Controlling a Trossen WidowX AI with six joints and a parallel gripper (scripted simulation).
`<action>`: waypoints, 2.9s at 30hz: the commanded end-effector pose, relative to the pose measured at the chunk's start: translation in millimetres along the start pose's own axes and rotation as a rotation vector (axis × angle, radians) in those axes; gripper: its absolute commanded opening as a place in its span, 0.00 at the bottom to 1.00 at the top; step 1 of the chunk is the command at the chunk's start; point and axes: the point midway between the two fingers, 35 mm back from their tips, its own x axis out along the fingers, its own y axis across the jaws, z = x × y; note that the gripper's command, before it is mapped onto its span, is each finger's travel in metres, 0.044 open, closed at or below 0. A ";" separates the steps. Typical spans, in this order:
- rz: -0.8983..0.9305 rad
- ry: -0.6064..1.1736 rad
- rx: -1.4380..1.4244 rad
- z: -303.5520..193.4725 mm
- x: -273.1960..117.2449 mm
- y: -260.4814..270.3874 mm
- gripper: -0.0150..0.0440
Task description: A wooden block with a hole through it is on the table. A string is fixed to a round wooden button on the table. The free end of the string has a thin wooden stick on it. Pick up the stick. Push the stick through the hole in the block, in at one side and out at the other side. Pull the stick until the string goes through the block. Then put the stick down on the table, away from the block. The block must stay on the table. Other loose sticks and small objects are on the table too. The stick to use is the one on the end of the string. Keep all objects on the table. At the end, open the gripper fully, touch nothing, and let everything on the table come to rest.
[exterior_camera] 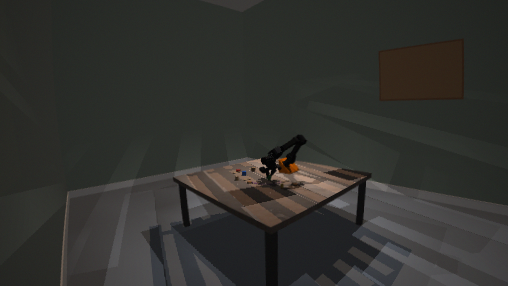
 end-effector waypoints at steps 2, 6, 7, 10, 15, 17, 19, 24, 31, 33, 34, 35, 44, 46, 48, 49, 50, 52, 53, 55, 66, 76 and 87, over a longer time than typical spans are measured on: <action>0.005 -0.081 -0.001 -6.5 -0.9 2.3 0.25; 0.008 -0.147 -0.002 -11.1 -0.7 2.3 0.25; 0.009 -0.150 -0.002 -11.3 -0.7 2.3 0.25; 0.009 -0.150 -0.002 -11.3 -0.7 2.3 0.25; 0.009 -0.150 -0.002 -11.3 -0.7 2.3 0.25; 0.008 -0.163 -0.002 -12.0 -0.5 2.3 0.25; 0.006 -0.193 -0.001 -13.8 -0.2 2.3 0.25; 0.006 -0.293 -0.002 -20.2 0.4 2.2 0.25; 0.008 -0.323 -0.002 -22.2 0.4 2.2 0.25; 0.008 -0.323 -0.002 -22.2 0.4 2.2 0.25; 0.008 -0.323 -0.002 -22.2 0.4 2.2 0.25; 0.008 -0.323 -0.002 -22.2 0.4 2.2 0.25; 0.000 -0.414 0.002 -26.8 1.8 2.0 0.25; -0.001 -0.449 0.002 -28.7 2.1 2.0 0.25; -0.001 -0.483 0.002 -30.6 2.4 1.9 0.25; -0.001 -0.499 0.002 -31.6 2.4 1.9 0.25; 0.000 -0.514 0.001 -32.5 2.5 1.9 0.25; 0.002 -0.546 0.000 -34.5 2.6 1.9 0.25; 0.003 -0.562 -0.001 -35.5 2.6 1.9 0.25; -0.005 -0.506 0.000 -30.9 2.9 0.1 0.34; 0.000 -0.508 -0.004 -43.9 -42.1 2.3 0.66; -0.001 -0.509 0.002 -48.1 -60.1 1.0 0.66; -0.011 -0.504 -0.007 -47.2 -57.7 -0.1 0.71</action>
